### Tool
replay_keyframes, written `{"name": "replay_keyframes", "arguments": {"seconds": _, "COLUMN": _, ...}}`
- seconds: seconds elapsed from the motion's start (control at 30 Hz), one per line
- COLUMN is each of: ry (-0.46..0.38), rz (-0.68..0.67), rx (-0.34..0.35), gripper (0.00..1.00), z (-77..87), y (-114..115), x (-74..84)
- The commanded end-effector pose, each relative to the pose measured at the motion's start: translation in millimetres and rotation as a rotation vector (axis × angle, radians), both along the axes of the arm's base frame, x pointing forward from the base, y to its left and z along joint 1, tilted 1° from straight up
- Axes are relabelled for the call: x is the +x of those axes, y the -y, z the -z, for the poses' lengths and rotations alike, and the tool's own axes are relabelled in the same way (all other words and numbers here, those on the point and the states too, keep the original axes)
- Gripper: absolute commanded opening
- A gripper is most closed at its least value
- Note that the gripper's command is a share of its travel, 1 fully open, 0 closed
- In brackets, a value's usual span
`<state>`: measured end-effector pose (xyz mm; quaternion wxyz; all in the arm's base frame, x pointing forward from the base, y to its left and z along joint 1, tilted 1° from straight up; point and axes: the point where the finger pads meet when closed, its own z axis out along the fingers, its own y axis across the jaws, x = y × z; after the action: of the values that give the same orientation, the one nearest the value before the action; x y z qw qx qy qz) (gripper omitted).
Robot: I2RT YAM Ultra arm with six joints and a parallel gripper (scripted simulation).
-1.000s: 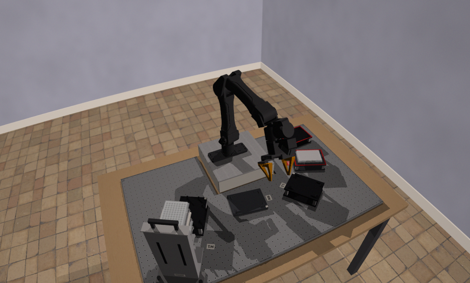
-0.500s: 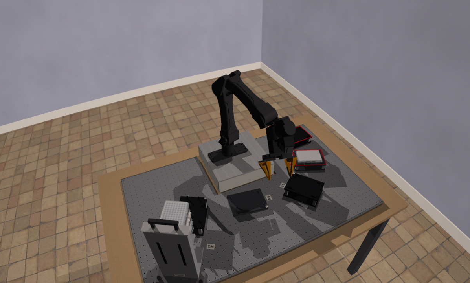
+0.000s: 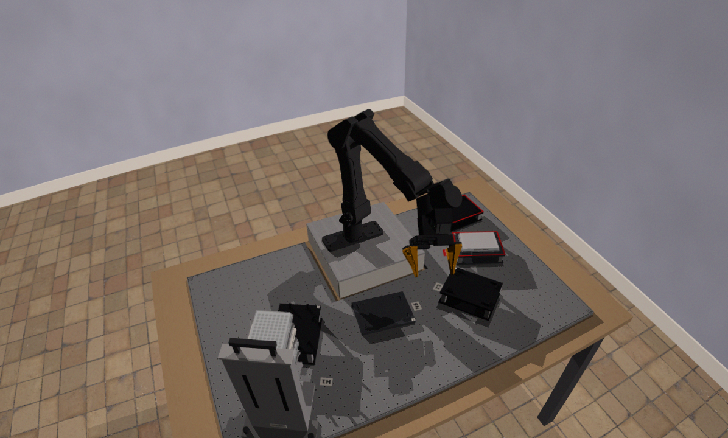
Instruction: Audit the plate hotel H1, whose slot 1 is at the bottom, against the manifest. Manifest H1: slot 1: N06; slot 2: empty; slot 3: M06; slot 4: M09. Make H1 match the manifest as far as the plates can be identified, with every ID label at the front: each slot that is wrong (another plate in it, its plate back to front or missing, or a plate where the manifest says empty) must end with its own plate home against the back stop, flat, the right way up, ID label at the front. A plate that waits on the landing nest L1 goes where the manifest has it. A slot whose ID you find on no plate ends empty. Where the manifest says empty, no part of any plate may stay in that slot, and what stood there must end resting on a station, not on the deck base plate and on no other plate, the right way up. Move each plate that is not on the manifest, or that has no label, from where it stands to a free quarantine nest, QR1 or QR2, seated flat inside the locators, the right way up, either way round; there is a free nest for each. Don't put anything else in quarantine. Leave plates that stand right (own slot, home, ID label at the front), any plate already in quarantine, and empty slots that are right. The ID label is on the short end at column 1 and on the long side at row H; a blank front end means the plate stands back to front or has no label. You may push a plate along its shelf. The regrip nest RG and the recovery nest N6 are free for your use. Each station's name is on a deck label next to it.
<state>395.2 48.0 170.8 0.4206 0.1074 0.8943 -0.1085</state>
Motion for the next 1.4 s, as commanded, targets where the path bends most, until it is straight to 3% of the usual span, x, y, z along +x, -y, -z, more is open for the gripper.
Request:
{"name": "replay_keyframes", "arguments": {"seconds": 0.0, "ry": 0.097, "rz": 0.09, "rx": 0.021, "gripper": 1.0, "z": -12.0, "y": 1, "x": 8.6}}
{"name": "replay_keyframes", "arguments": {"seconds": 0.03, "ry": 0.093, "rz": 0.103, "rx": 0.018, "gripper": 1.0, "z": -6.0, "y": 3, "x": 4.6}}
{"name": "replay_keyframes", "arguments": {"seconds": 0.13, "ry": 0.137, "rz": 0.143, "rx": 0.034, "gripper": 1.0, "z": -12.5, "y": 1, "x": 8.7}}
{"name": "replay_keyframes", "arguments": {"seconds": 0.27, "ry": 0.138, "rz": 0.169, "rx": 0.03, "gripper": 1.0, "z": -4.2, "y": 2, "x": 4.7}}
{"name": "replay_keyframes", "arguments": {"seconds": 0.3, "ry": 0.2, "rz": 0.183, "rx": 0.062, "gripper": 1.0, "z": -27.5, "y": 0, "x": 10.9}}
{"name": "replay_keyframes", "arguments": {"seconds": 0.33, "ry": 0.193, "rz": 0.196, "rx": 0.056, "gripper": 1.0, "z": -20.5, "y": -1, "x": 12.2}}
{"name": "replay_keyframes", "arguments": {"seconds": 0.43, "ry": 0.212, "rz": 0.222, "rx": 0.063, "gripper": 1.0, "z": -20.4, "y": -1, "x": 12.1}}
{"name": "replay_keyframes", "arguments": {"seconds": 0.47, "ry": 0.207, "rz": 0.242, "rx": 0.057, "gripper": 1.0, "z": -16.9, "y": 15, "x": 2.5}}
{"name": "replay_keyframes", "arguments": {"seconds": 0.83, "ry": 0.2, "rz": 0.227, "rx": 0.054, "gripper": 1.0, "z": -15.4, "y": 42, "x": -2.9}}
{"name": "replay_keyframes", "arguments": {"seconds": 0.87, "ry": 0.224, "rz": 0.227, "rx": 0.064, "gripper": 1.0, "z": -26.0, "y": 44, "x": 1.0}}
{"name": "replay_keyframes", "arguments": {"seconds": 0.9, "ry": 0.2, "rz": 0.227, "rx": 0.054, "gripper": 1.0, "z": -15.4, "y": 48, "x": -4.2}}
{"name": "replay_keyframes", "arguments": {"seconds": 1.37, "ry": 0.202, "rz": 0.226, "rx": 0.05, "gripper": 1.0, "z": -14.8, "y": 91, "x": -12.6}}
